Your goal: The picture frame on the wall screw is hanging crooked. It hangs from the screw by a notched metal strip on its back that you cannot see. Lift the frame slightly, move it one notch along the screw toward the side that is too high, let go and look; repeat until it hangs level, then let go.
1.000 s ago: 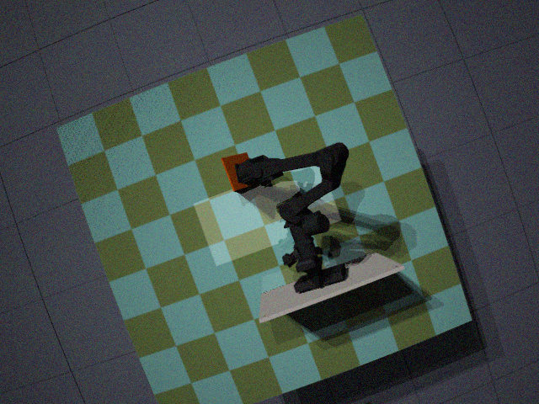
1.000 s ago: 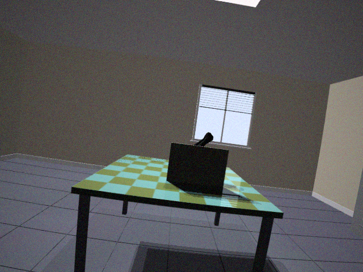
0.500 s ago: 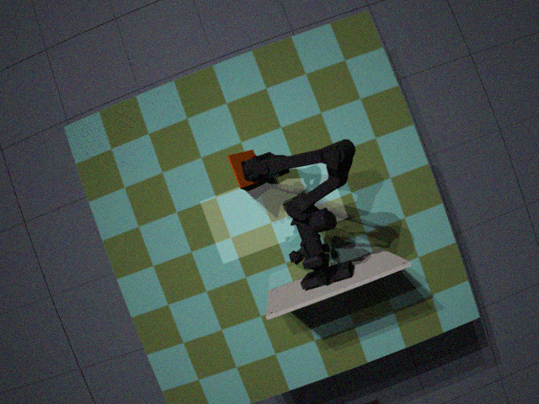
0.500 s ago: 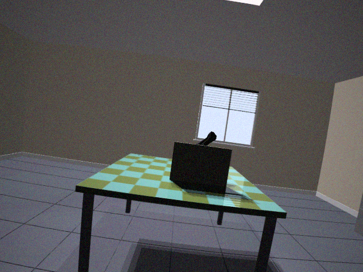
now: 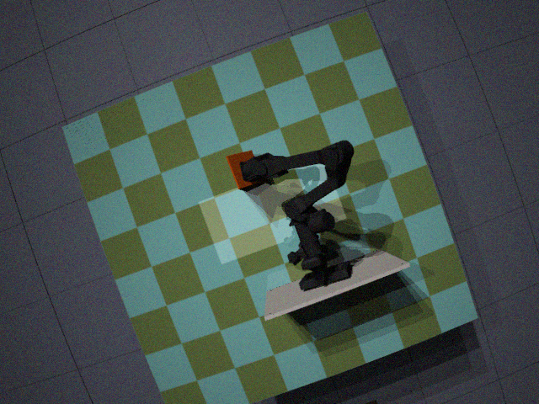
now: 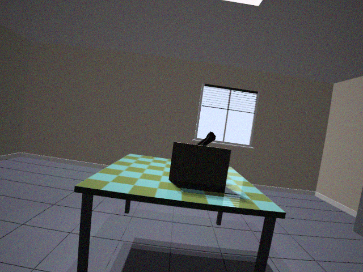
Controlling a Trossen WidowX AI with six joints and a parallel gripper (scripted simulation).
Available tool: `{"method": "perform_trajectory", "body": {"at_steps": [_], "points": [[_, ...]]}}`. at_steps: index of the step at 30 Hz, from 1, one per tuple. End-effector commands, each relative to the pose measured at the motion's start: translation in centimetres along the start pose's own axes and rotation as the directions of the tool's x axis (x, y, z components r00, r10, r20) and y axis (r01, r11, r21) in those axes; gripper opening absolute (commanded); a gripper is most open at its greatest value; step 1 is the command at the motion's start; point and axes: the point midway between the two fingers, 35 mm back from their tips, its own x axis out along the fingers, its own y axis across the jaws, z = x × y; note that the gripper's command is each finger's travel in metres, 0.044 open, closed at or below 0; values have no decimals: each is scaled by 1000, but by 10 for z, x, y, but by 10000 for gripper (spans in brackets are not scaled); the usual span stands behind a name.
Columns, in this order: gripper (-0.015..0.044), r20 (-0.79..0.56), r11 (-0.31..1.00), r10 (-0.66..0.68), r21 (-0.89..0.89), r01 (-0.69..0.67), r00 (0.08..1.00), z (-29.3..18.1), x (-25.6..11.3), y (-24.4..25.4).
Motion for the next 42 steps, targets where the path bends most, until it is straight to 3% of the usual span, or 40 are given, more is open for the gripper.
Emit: {"method": "perform_trajectory", "body": {"at_steps": [1,31,34,42], "points": [[260,0,1000,-4,3,4,1000,0,0,-1],[60,0,1000,-4,3,4,1000,0,0,-1],[0,0,1000,-4,3,4,1000,0,0,-1],[0,0,1000,-4,3,4,1000,0,0,0]]}}
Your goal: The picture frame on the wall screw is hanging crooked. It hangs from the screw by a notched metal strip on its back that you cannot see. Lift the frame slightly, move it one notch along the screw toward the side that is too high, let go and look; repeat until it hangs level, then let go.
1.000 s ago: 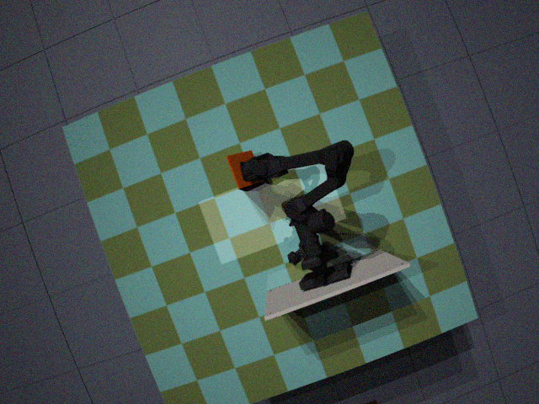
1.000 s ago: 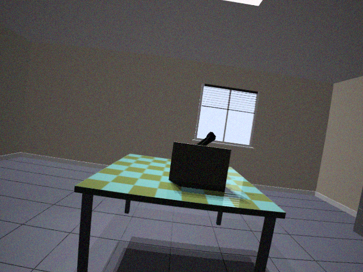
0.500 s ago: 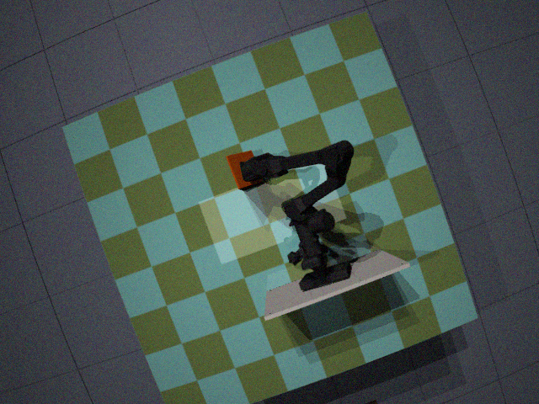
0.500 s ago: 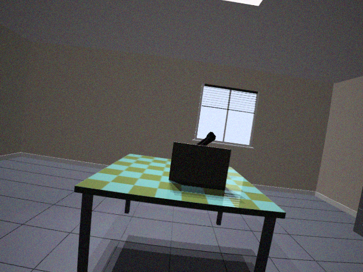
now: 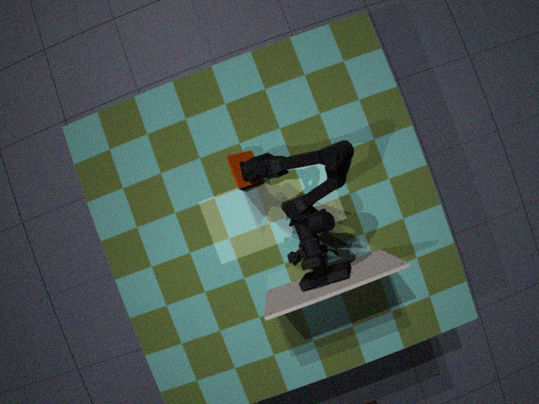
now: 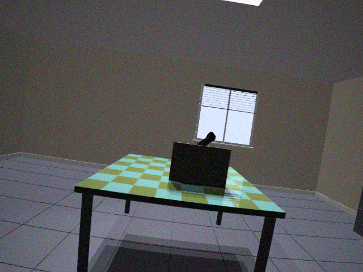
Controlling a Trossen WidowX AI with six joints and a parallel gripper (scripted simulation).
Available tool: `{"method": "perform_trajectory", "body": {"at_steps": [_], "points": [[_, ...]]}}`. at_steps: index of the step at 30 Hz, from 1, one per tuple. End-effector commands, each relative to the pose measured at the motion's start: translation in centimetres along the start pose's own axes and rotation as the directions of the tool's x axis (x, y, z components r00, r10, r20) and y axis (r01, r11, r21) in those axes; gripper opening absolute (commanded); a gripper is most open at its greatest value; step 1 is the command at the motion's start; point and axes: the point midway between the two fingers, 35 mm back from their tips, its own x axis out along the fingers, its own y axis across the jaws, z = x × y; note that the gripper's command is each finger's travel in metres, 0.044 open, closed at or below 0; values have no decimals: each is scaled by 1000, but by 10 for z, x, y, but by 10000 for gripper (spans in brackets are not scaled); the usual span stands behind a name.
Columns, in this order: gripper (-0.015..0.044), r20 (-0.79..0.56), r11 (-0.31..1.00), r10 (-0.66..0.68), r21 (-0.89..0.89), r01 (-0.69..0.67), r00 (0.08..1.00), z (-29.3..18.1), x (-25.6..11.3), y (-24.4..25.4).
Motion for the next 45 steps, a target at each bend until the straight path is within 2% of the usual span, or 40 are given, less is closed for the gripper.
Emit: {"method": "perform_trajectory", "body": {"at_steps": [1,45], "points": [[0,-1,1000,-3,3,3,1000,0,0,0],[0,-1,1000,-3,3,3,1000,0,0,8]]}}
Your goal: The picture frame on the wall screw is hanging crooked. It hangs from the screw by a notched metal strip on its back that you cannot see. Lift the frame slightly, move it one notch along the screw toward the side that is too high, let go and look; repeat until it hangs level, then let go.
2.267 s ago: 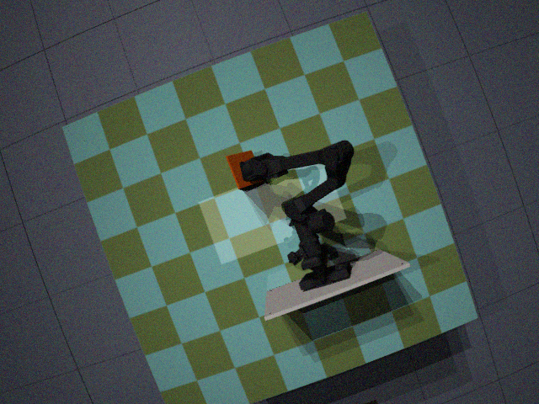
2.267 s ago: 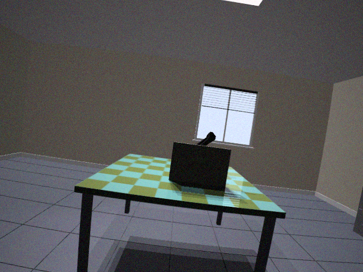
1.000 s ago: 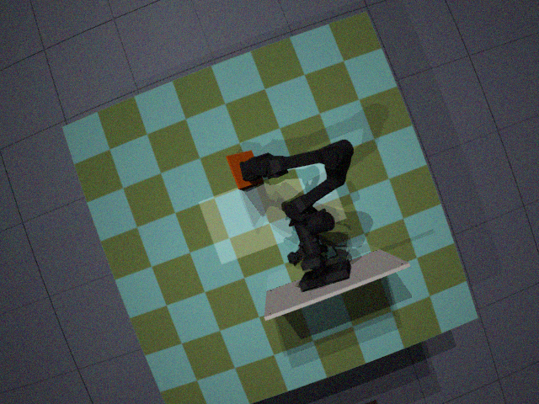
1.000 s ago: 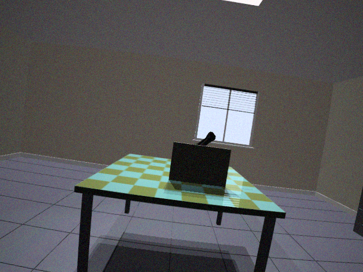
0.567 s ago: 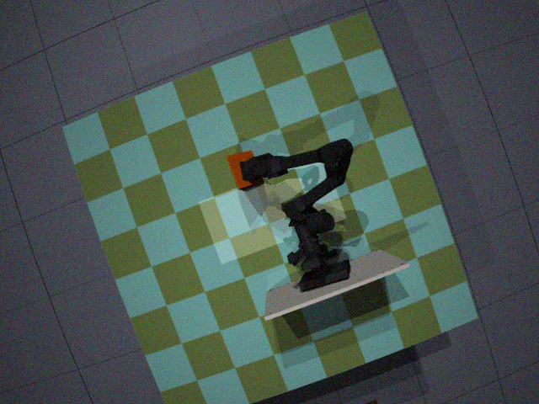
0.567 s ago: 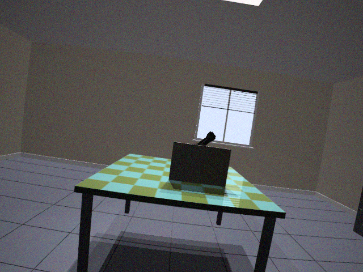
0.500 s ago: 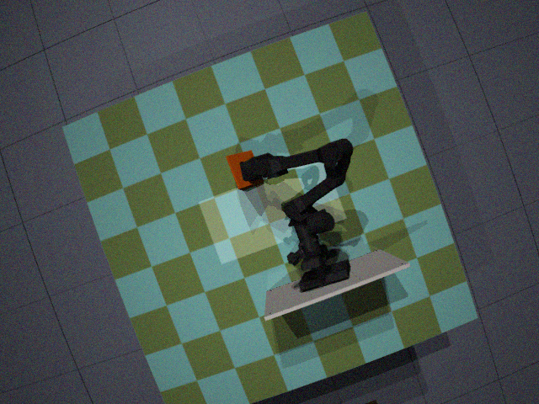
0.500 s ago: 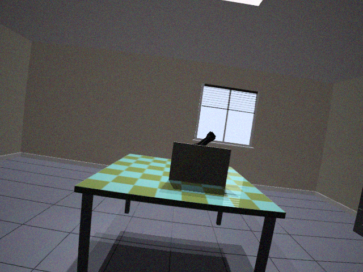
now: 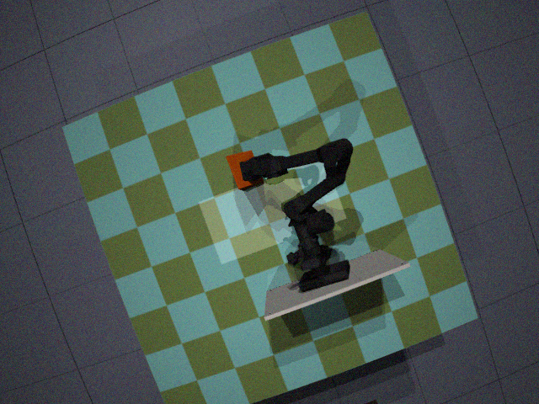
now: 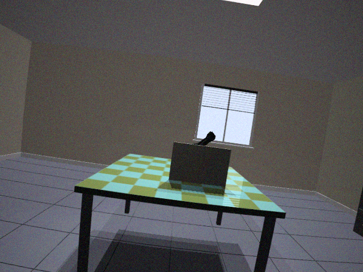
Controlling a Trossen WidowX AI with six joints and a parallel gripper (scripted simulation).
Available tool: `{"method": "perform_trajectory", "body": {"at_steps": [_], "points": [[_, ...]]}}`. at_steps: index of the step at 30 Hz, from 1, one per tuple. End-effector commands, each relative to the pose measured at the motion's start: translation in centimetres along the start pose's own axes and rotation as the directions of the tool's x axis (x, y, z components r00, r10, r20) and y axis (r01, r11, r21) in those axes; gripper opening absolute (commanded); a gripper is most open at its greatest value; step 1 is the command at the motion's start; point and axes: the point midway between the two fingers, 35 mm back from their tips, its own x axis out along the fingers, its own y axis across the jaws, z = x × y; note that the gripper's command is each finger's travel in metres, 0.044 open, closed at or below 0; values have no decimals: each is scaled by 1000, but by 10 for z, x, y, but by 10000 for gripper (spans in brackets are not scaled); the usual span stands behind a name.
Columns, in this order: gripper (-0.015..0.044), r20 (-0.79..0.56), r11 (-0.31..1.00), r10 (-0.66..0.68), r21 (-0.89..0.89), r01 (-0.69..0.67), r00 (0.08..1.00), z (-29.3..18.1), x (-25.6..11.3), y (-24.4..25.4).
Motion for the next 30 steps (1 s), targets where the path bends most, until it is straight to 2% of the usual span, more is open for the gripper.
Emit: {"method": "perform_trajectory", "body": {"at_steps": [1,30], "points": [[0,-2,1000,9,3,-9,1000,-1,0,2],[0,-2,1000,9,3,-9,1000,-5,0,3]]}}
